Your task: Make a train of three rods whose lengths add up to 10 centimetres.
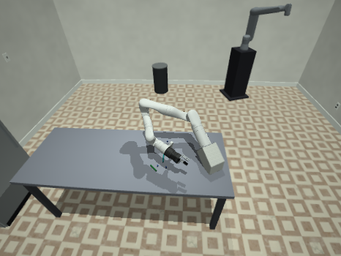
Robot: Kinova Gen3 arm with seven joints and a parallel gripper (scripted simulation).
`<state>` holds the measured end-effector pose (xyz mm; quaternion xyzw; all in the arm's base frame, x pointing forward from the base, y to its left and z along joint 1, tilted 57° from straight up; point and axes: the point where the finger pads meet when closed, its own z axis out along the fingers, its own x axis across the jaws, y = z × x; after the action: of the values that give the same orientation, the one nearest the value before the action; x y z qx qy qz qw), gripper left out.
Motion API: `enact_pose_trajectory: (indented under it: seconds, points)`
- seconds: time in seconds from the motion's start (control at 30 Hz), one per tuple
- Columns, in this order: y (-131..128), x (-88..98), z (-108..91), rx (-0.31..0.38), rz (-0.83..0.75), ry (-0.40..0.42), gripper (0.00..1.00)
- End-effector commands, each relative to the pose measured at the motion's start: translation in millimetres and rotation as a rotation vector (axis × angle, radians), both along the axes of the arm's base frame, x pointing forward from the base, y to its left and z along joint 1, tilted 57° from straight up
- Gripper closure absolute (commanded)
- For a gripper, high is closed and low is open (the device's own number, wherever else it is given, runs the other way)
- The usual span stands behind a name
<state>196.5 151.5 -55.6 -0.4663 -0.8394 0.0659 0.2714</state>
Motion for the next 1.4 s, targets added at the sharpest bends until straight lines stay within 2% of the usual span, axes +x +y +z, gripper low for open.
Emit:
enact_pose_trajectory:
  seconds: [0.0,0.8,1.03,1.1,1.37]
  points:
    - [0.7,-0.1,0.3,0.001,0.001,0.0,0.0]
    - [-2.5,3.9,3.6,-0.016,-0.006,-0.018,0.0]
    - [-15.4,22.0,19.7,-0.086,-0.046,-0.1,0.0]
    - [-15.4,22.0,19.7,-0.086,-0.046,-0.1,0.0]
    - [-38.7,51.5,48.4,-0.237,-0.118,-0.25,0.0]
